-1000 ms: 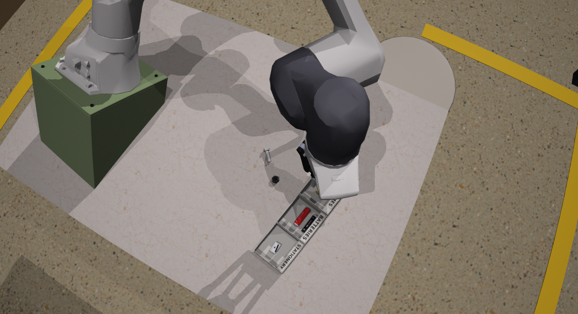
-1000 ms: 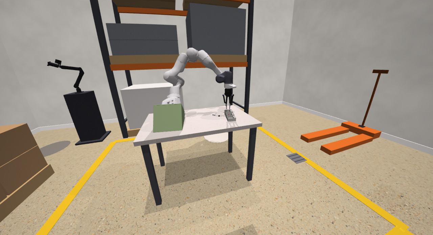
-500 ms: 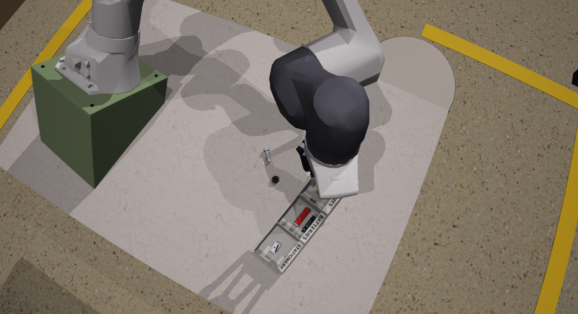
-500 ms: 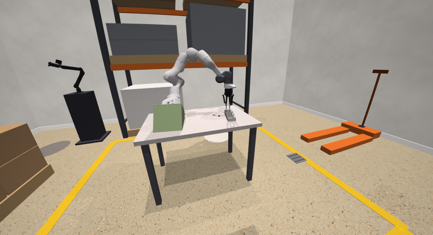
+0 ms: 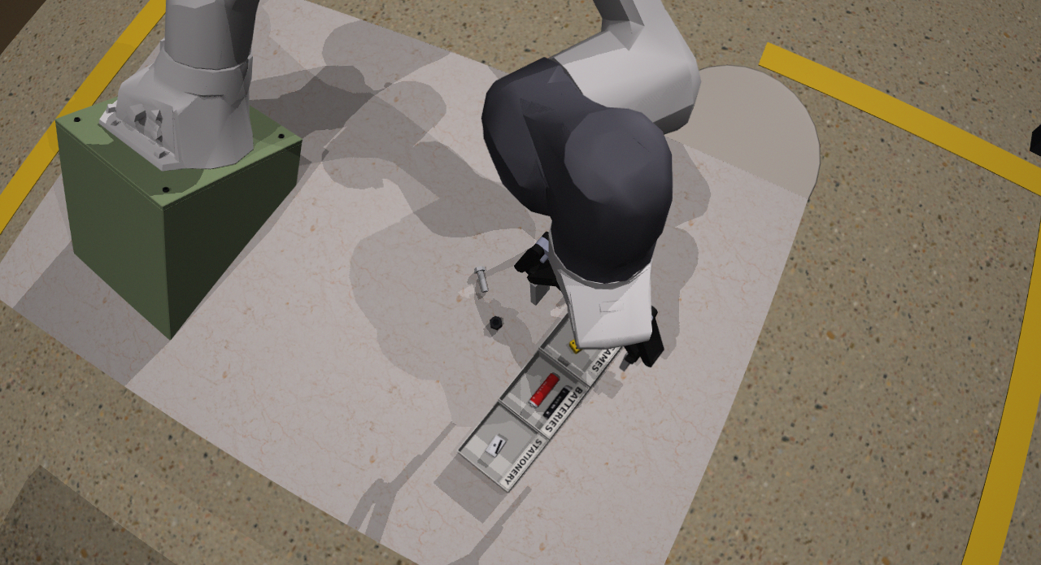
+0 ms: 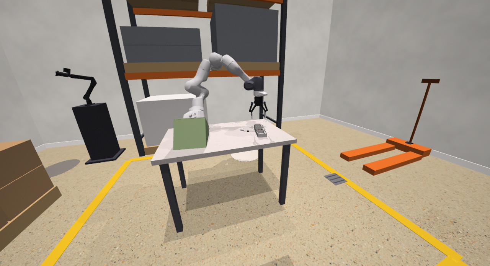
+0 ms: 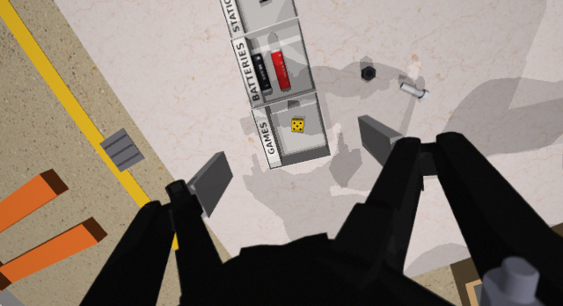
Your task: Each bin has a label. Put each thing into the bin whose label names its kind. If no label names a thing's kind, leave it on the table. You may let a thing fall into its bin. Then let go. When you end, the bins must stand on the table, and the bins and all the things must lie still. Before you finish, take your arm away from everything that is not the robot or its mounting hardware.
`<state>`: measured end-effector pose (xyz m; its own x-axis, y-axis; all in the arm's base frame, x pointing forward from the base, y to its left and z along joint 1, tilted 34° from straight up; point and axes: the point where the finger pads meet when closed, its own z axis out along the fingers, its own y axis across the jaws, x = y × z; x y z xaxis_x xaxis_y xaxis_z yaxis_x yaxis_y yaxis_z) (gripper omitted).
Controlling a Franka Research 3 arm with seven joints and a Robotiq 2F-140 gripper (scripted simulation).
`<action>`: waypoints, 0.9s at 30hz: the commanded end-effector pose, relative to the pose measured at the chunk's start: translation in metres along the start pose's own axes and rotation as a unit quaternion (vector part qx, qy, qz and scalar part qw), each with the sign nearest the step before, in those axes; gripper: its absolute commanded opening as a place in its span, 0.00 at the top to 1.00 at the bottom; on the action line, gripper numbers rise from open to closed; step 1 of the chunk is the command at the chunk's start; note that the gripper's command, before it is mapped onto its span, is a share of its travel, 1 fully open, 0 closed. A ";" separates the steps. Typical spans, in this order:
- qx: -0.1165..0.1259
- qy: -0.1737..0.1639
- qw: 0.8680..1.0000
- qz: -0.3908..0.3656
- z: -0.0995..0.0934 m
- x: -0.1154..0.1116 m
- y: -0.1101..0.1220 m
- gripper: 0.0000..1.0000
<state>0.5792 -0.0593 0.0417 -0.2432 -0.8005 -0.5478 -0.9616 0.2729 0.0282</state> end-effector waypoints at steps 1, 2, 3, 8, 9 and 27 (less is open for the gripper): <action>-0.008 -0.005 1.000 -0.001 -0.009 -0.004 0.005 0.00; -0.008 -0.005 1.000 -0.001 -0.013 -0.004 0.005 0.00; -0.008 -0.005 1.000 -0.001 -0.017 -0.004 0.005 0.00; -0.008 -0.005 1.000 -0.001 -0.037 -0.004 0.004 0.00; -0.008 -0.005 1.000 -0.001 -0.041 -0.003 0.004 0.00; -0.008 -0.005 1.000 -0.001 -0.084 -0.003 0.004 0.00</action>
<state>0.5693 -0.1055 0.1120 -0.2478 -0.7987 -0.5484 -0.9605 0.2767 0.0311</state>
